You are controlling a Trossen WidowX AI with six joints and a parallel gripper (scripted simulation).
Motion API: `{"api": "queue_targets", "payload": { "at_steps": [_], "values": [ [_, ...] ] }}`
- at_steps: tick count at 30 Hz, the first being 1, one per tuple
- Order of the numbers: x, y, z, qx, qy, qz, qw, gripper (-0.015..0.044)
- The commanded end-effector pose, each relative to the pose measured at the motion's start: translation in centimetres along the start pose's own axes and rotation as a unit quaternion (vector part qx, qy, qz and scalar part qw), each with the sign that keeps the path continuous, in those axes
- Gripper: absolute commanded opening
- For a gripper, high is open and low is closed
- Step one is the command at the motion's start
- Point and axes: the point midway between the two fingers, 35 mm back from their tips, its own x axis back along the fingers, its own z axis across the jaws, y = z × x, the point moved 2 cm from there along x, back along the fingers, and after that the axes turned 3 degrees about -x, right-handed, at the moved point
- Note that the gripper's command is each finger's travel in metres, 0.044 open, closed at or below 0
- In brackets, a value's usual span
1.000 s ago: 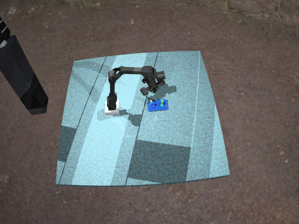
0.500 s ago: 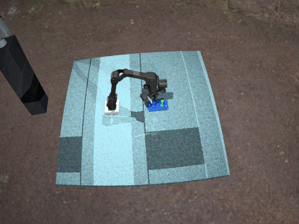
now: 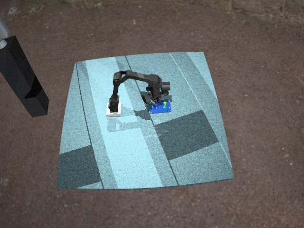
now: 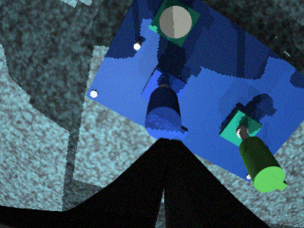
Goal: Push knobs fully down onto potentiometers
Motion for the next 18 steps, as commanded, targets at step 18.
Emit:
{"api": "queue_targets", "payload": {
  "at_steps": [18],
  "values": [
    [-1.62,-0.01,0.19,0.002,0.005,0.001,1.0,0.0]
  ]
}}
